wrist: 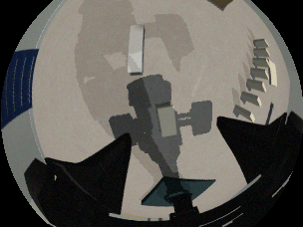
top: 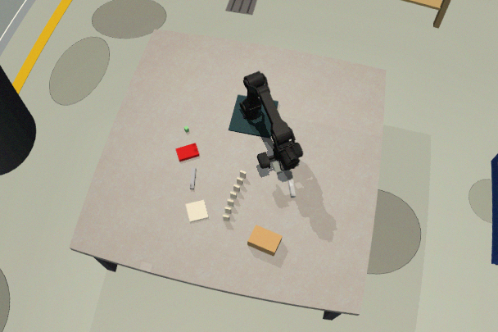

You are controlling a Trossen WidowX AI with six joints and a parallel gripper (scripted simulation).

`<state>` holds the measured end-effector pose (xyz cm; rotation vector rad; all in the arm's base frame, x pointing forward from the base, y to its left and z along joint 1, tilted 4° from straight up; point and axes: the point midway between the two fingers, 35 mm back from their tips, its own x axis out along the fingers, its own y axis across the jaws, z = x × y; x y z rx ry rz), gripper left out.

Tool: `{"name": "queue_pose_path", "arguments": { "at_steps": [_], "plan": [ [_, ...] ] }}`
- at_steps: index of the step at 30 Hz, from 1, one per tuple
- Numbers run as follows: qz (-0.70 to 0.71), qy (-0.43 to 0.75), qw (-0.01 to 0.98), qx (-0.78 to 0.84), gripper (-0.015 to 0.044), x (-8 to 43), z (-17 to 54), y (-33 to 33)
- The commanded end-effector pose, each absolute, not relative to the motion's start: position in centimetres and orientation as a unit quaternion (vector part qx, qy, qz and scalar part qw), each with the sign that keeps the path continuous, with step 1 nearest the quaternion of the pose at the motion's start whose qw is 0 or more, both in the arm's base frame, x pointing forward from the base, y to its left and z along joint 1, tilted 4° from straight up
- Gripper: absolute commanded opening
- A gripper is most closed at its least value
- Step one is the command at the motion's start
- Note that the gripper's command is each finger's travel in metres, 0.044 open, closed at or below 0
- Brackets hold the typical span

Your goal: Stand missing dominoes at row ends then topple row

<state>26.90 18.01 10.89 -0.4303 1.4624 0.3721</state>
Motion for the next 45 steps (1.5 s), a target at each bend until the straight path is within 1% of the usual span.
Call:
{"name": "queue_pose_path", "arguments": {
  "at_steps": [1, 6, 23, 35, 36, 45],
  "plan": [
    [0.167, 0.661, 0.704, -0.199, 0.0440, 26.9, 8.5, 17.9],
    [0.167, 0.661, 0.704, -0.199, 0.0440, 27.0, 5.0, 17.7],
    [0.167, 0.661, 0.704, -0.199, 0.0440, 27.0, 3.3, 17.9],
    [0.167, 0.661, 0.704, -0.199, 0.0125, 27.0, 3.3, 17.9],
    [0.167, 0.661, 0.704, -0.199, 0.0107, 27.0, 3.3, 17.9],
    [0.167, 0.661, 0.704, -0.199, 0.0107, 27.0, 3.3, 17.9]
  ]
}}
